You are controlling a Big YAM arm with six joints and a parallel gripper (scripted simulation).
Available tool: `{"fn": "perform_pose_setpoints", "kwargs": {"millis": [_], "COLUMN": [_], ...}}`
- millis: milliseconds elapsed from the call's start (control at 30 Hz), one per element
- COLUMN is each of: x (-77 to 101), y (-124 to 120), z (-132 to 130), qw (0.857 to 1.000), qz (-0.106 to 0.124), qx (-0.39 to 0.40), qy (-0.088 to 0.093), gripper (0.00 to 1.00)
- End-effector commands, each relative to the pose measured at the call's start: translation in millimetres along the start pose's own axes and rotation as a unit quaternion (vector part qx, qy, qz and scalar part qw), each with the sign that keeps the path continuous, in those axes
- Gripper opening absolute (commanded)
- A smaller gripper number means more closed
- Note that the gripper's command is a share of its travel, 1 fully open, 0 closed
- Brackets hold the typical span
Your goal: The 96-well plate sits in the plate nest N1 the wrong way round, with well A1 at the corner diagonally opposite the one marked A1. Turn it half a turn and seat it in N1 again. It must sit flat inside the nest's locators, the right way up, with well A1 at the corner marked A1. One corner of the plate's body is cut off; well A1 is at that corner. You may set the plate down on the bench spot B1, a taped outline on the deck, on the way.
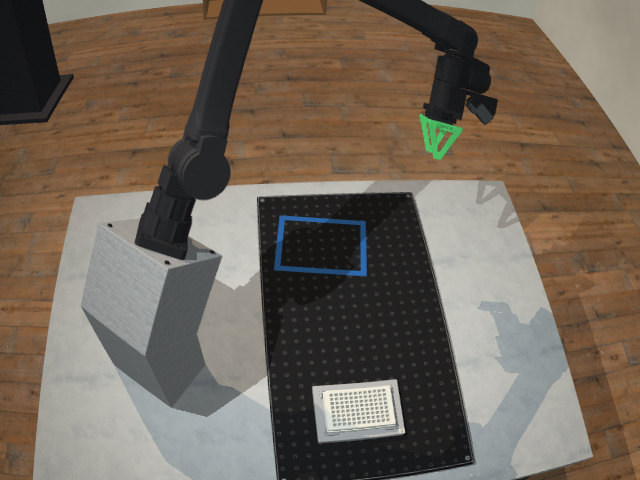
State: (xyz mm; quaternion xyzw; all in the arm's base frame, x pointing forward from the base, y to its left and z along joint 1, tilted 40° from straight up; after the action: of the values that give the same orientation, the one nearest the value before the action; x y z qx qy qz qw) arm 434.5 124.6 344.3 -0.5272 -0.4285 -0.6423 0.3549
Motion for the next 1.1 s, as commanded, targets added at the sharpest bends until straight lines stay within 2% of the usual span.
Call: {"fn": "perform_pose_setpoints", "kwargs": {"millis": [0,333,400,433,467,500,900,967,1000,1067], "x": [9.7,-0.3,-0.3,-17.4,-17.7,-3.9,-20.0,-20.0,-34.0,-24.8], "y": [2,-11,-11,-14,-11,-16,-41,-41,-42,-49], "z": [-22,-68,-68,-61,-75,-82,-133,-133,-132,-145], "qw": [1.000,0.999,0.999,0.997,0.997,0.997,0.993,0.993,0.993,0.991], "qz": [-0.016,-0.013,-0.013,0.006,0.004,-0.012,-0.010,-0.010,0.007,-0.010], "qx": [0.011,0.053,0.053,0.082,0.074,0.074,0.116,0.116,0.122,0.137], "qy": [0.008,0.005,0.005,-0.003,-0.004,0.004,0.001,0.001,-0.004,0.000], "gripper": [1.00,1.00,1.00,1.00,1.00,1.00,1.00,1.00,1.00,1.00]}}
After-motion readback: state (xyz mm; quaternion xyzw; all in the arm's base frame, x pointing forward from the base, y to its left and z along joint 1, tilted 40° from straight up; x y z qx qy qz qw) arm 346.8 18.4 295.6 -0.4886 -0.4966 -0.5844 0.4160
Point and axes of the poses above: the point where the finger pads meet when closed, its own x axis back along the fingers, its own z axis across the jaws, y = z × x, the point moved 6 cm from there along x, back along the fingers, and after that the axes turned 6 degrees about -x, right-handed, at the moved point
